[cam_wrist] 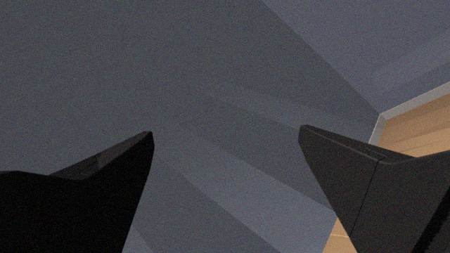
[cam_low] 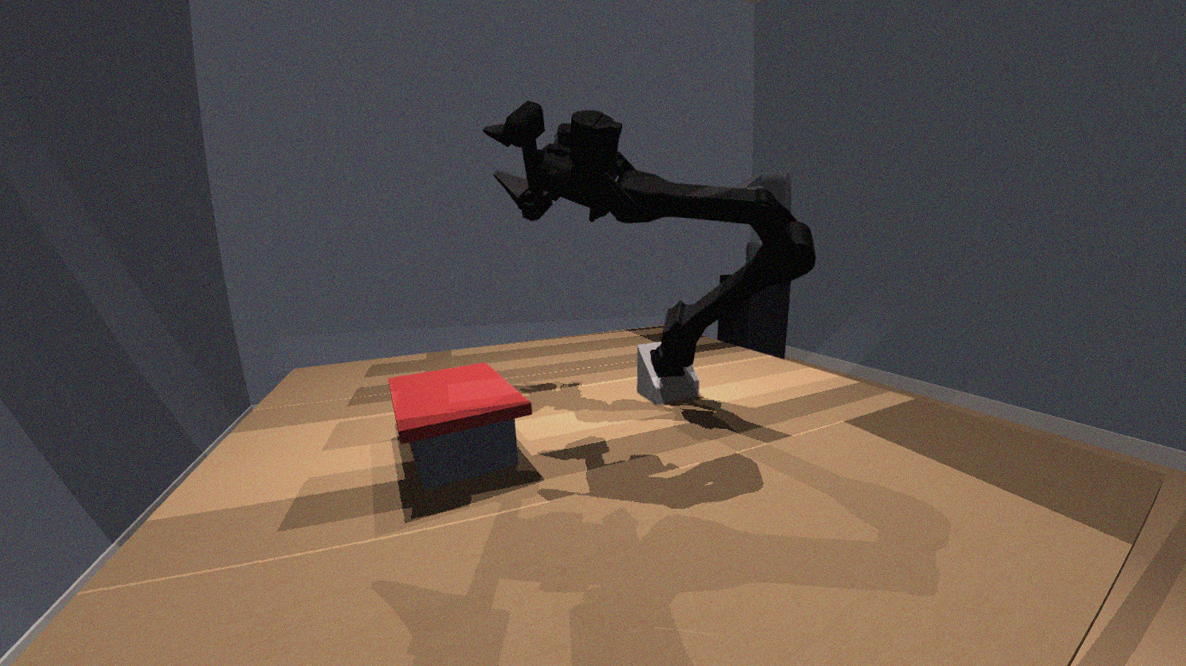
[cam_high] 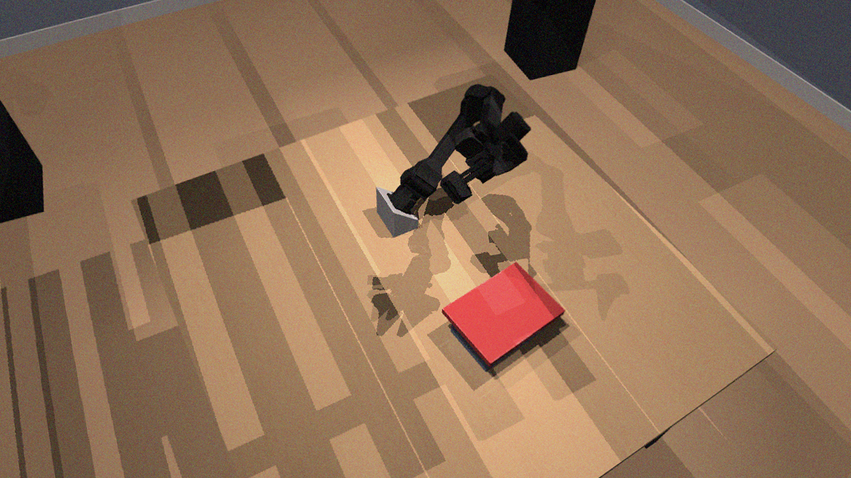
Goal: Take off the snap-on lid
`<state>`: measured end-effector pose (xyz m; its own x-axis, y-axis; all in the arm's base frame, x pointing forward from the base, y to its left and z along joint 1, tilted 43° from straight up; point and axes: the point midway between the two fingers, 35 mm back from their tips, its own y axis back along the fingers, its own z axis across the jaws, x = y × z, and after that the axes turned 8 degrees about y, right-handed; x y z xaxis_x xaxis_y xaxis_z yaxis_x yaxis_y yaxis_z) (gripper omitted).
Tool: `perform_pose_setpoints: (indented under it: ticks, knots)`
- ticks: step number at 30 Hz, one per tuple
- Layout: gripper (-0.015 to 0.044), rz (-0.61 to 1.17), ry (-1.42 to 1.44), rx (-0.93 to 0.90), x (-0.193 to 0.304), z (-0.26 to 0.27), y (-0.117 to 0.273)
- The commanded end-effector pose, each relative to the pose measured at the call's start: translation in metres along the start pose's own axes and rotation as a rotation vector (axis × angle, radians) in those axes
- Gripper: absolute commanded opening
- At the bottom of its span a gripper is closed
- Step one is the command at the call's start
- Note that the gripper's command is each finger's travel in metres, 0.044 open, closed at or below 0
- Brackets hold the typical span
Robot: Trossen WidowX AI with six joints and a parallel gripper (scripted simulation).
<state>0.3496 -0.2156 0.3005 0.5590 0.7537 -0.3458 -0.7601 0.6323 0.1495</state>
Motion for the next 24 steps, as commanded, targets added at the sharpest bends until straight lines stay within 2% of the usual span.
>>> perform_pose_setpoints:
  ticks: [1,6,7,10,13,20,24]
  knots:
    - [0.0374,0.012,0.001,0.004,0.002,-0.002,0.000]
    - [0.0242,0.331,0.003,0.109,0.053,-0.049,0.004]
    - [0.0235,0.406,-0.006,0.134,0.064,-0.060,0.009]
    - [0.0235,0.626,-0.055,0.210,0.096,-0.090,0.027]
    - [0.0235,0.734,-0.091,0.248,0.110,-0.103,0.039]
    - [0.0235,1.230,-0.391,0.405,0.156,-0.139,0.116]
    - [0.0235,1.304,-0.441,0.423,0.162,-0.141,0.131]
